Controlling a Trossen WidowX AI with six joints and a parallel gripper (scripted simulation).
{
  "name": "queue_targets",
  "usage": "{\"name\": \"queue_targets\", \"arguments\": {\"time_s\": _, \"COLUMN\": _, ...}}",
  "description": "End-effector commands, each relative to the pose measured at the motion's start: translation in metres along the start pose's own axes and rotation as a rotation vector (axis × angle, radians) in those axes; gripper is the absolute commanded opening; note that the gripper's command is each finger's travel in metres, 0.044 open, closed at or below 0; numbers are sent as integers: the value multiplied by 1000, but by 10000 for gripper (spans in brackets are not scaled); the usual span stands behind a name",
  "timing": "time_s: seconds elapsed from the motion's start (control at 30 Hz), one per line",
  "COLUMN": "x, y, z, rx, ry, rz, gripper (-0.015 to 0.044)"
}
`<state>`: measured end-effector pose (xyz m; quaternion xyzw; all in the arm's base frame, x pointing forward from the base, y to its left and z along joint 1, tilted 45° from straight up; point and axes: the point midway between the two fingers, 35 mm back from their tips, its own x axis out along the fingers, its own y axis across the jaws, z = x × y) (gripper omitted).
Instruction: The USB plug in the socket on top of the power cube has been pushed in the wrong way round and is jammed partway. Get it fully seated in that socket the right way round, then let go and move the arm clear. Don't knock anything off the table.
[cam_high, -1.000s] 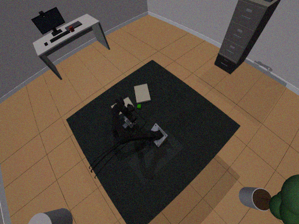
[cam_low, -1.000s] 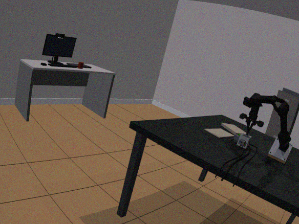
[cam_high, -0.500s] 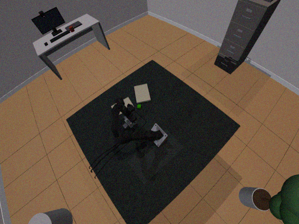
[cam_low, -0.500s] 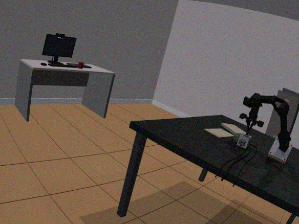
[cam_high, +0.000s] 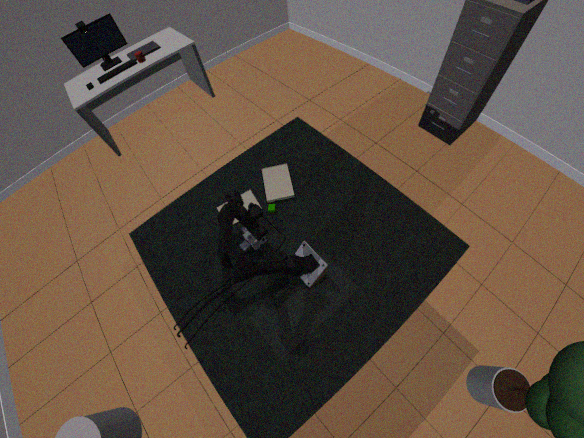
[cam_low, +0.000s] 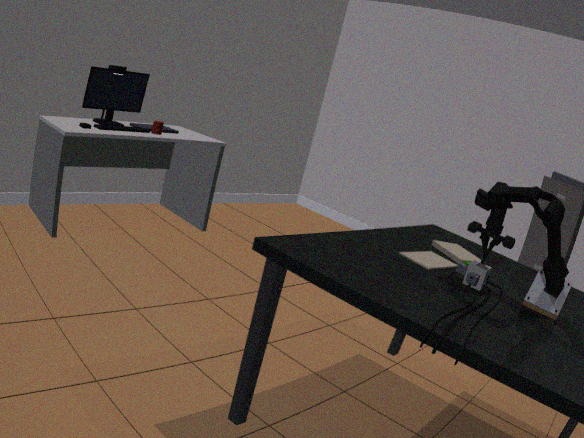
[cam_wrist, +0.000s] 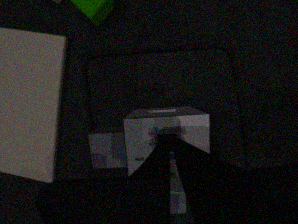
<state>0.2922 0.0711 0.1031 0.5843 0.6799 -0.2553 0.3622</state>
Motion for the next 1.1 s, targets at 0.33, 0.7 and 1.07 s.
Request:
{"name": "queue_targets", "arguments": {"time_s": 0.33, "x": 0, "y": 0, "z": 0, "rx": 0, "ry": 0, "rz": 0, "gripper": 95}}
{"name": "queue_targets", "arguments": {"time_s": 0.7, "x": 0, "y": 0, "z": 0, "rx": 0, "ry": 0, "rz": 0, "gripper": 95}}
{"name": "queue_targets", "arguments": {"time_s": 1.07, "x": -11, "y": 0, "z": 1, "rx": 0, "ry": -1, "rz": 0, "gripper": 95}}
